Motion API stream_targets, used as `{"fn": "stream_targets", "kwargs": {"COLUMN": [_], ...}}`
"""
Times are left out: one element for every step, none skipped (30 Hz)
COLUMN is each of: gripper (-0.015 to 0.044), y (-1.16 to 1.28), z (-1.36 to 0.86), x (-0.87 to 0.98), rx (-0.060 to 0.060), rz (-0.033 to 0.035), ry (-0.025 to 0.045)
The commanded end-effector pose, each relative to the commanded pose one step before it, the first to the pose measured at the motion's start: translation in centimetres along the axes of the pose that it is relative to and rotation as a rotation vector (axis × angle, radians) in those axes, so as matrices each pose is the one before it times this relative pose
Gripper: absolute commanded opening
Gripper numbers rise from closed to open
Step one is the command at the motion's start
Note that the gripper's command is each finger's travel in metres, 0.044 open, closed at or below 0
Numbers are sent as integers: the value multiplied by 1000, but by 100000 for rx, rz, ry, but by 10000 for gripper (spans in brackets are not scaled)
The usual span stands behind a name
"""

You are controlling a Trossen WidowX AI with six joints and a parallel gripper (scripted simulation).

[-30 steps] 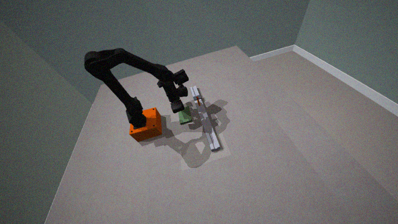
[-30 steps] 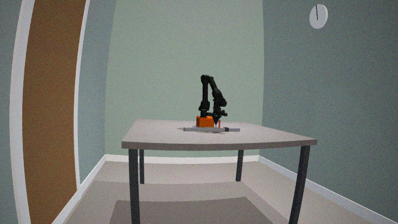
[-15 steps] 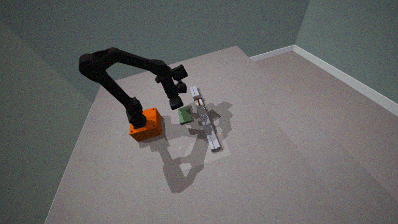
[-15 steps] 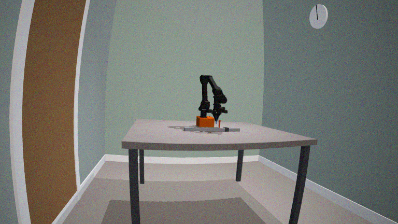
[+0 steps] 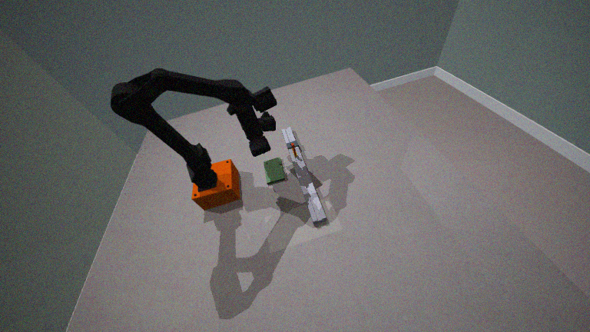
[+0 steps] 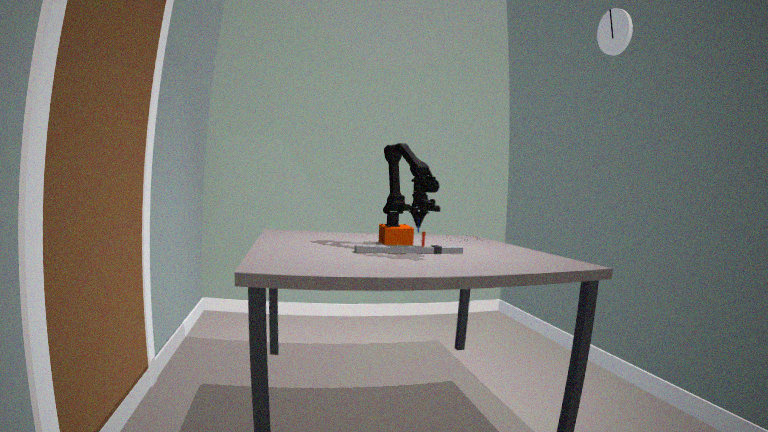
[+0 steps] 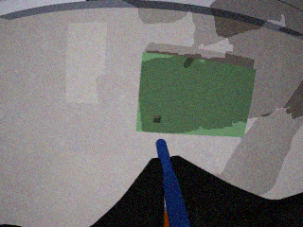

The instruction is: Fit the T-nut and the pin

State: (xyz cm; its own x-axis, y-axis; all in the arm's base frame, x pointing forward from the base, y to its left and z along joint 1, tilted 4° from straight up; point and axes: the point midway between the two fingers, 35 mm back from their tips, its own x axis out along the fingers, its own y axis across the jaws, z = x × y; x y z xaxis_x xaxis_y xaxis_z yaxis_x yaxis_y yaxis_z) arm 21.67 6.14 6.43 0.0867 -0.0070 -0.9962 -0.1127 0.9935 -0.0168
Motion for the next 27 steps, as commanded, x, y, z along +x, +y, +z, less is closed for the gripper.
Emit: {"fn": "stream_targets", "kwargs": {"gripper": [-150, -150, -150, -150, -150, -150, -150, -150, -150, -150, -150, -150, -150, -150, -150, -150, -150, -150, -150, -150, -150, -150, -150, -150, -150, -150, -150], "y": [266, 83, 82, 56, 62, 62, 63, 63, 63, 63, 63, 64, 64, 66, 66, 67, 67, 67, 67, 67, 67, 67, 68, 68, 68, 68, 68], "z": [939, 298, 299, 291, 322, 322, 322, 322, 322, 321, 321, 321, 320, 331, 331, 331, 330, 329, 329, 328, 327, 326, 326, 325, 324, 323, 322], "x": [-215, -36, -33, -63, -67, -63, -59, -56, -52, -48, -45, -41, -37, -35, -31, -27, -23, -19, -15, -11, -7, -3, 0, 4, 8, 12, 16], "rx": [-916, -339, -339, -33, -36, -36, -36, -36, -36, -36, -36, -36, -36, -37, -38, -38, -38, -38, -38, -38, -38, -38, -38, -38, -38, -38, -38], "rz": [407, 147, 147, -17, -19, -19, -19, -19, -19, -19, -20, -20, -20, -20, -20, -20, -21, -21, -21, -21, -21, -21, -21, -21, -21, -21, -21], "ry": [-241, -95, -96, 85, 94, 94, 94, 94, 94, 94, 94, 94, 94, 98, 98, 98, 98, 98, 98, 98, 98, 98, 98, 99, 99, 99, 99]}}
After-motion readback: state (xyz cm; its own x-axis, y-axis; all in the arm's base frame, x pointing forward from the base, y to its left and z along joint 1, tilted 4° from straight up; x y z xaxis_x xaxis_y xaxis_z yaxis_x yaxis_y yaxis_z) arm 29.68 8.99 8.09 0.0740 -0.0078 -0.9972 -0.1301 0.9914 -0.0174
